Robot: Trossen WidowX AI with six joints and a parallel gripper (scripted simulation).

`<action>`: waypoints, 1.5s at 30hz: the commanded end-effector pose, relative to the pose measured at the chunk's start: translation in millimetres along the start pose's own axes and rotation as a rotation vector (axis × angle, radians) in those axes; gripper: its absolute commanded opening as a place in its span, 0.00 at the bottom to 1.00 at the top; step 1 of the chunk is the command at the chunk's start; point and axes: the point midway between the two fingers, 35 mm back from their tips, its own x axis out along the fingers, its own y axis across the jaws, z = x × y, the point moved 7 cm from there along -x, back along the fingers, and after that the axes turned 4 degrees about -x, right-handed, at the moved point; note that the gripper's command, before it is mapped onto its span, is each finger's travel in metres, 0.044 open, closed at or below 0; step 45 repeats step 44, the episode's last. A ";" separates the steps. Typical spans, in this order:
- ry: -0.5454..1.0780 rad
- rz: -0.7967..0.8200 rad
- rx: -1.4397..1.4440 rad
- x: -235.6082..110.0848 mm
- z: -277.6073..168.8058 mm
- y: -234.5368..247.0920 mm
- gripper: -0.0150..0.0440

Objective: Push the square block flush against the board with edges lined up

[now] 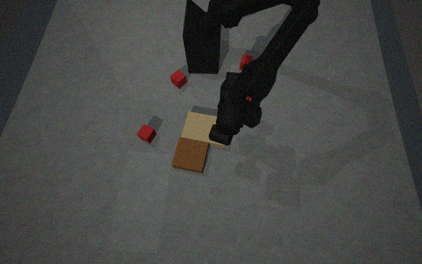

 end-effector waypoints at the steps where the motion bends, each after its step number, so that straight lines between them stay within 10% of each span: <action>1: -0.007 0.007 -0.118 1.8 10.8 -4.2 0.25; 17: -0.015 0.008 -0.340 57.5 30.5 -11.3 0.25; 45: -0.013 0.008 -0.341 57.8 18.4 -15.9 0.25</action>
